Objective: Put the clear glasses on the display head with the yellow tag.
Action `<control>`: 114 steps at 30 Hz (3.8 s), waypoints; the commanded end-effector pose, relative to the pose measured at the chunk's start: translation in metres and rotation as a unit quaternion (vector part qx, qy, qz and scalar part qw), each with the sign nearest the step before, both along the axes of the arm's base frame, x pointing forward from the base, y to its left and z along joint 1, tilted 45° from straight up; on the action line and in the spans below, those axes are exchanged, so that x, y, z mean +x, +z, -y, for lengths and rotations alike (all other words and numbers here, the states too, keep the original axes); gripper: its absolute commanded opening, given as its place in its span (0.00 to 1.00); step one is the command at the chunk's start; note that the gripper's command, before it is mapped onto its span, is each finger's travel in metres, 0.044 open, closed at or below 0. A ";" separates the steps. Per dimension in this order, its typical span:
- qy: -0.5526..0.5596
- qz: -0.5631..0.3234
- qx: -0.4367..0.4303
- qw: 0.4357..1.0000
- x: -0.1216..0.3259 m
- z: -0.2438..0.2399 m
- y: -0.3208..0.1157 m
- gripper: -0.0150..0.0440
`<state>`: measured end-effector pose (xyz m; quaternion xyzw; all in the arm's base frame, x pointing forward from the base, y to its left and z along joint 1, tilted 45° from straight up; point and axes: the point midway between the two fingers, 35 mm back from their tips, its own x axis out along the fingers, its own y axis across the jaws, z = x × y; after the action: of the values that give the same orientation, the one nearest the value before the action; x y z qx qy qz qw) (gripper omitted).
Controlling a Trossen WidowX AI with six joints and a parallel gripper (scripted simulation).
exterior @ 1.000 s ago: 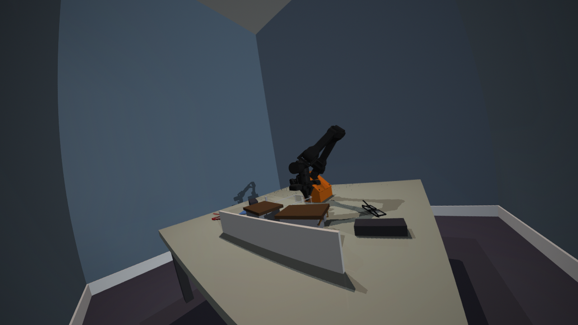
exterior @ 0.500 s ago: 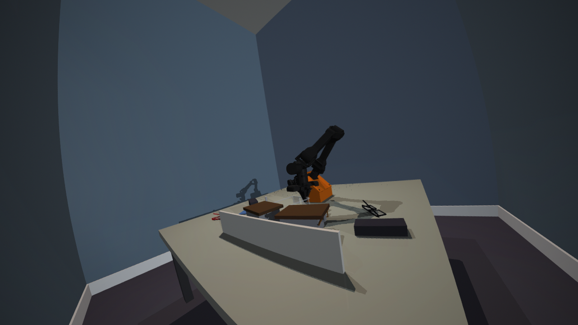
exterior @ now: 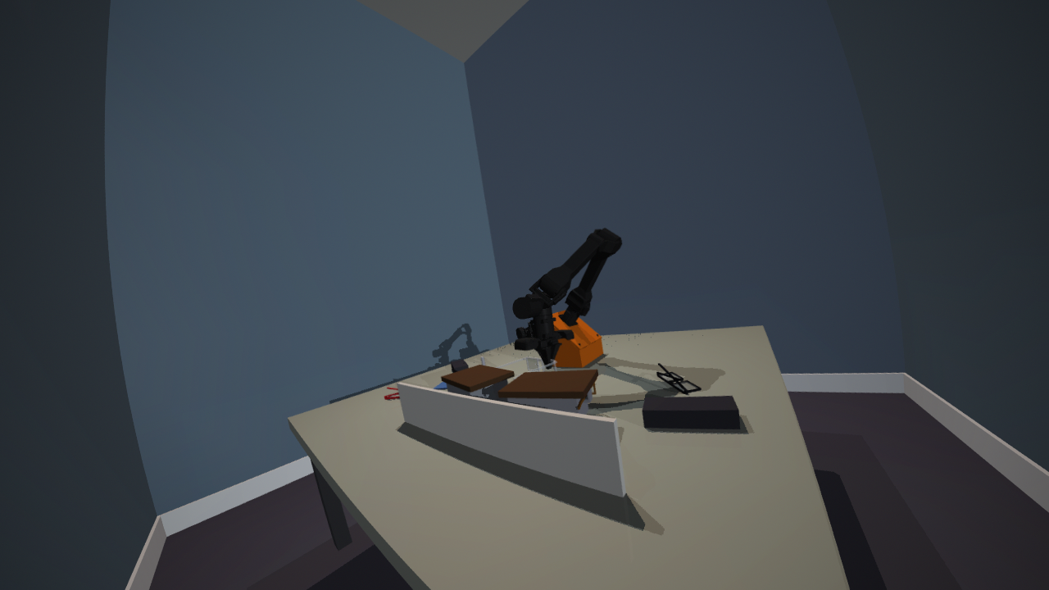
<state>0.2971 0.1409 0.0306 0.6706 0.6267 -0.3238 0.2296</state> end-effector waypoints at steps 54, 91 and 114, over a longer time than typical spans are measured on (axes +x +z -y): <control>0.000 0.007 0.003 1.000 0.082 0.006 -0.007 0.25; 0.000 0.008 0.003 1.000 0.121 0.008 -0.012 0.25; 0.000 0.008 0.003 1.000 0.121 0.004 -0.015 0.25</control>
<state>0.4184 0.1350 0.0168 0.6734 0.6264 -0.3158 0.2333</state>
